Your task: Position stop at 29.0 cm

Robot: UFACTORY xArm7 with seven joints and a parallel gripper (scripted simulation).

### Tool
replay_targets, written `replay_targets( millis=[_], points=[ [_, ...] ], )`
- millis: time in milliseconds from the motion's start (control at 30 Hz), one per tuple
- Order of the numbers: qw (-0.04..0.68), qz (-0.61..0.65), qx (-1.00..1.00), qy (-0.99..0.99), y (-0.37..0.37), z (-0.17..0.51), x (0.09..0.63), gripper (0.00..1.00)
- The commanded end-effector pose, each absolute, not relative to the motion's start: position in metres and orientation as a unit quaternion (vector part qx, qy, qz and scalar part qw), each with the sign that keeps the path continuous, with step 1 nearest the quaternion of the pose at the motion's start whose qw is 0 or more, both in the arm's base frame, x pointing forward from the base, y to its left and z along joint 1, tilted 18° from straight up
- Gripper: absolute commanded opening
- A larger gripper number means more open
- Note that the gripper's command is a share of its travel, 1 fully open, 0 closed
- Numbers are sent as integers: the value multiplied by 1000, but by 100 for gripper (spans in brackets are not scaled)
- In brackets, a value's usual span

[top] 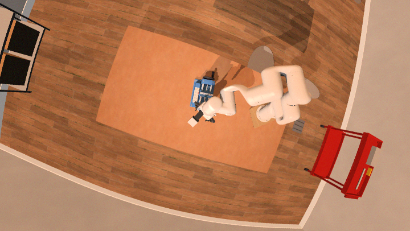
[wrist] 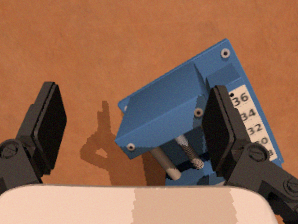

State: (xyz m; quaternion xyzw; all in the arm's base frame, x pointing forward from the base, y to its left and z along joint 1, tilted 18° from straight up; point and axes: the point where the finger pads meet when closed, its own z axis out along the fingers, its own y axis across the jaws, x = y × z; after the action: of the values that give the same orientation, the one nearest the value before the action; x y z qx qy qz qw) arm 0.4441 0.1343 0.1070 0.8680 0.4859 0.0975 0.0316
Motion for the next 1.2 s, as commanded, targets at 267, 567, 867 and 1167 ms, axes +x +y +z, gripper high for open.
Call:
replay_targets(
  millis=[267,567,867,1167],
  points=[
    [31,74,924,375,97,140,447,100],
    [31,74,924,375,97,140,447,100],
    [29,62,946,317,79,157,444,100],
    [29,62,946,317,79,157,444,100]
  ],
)
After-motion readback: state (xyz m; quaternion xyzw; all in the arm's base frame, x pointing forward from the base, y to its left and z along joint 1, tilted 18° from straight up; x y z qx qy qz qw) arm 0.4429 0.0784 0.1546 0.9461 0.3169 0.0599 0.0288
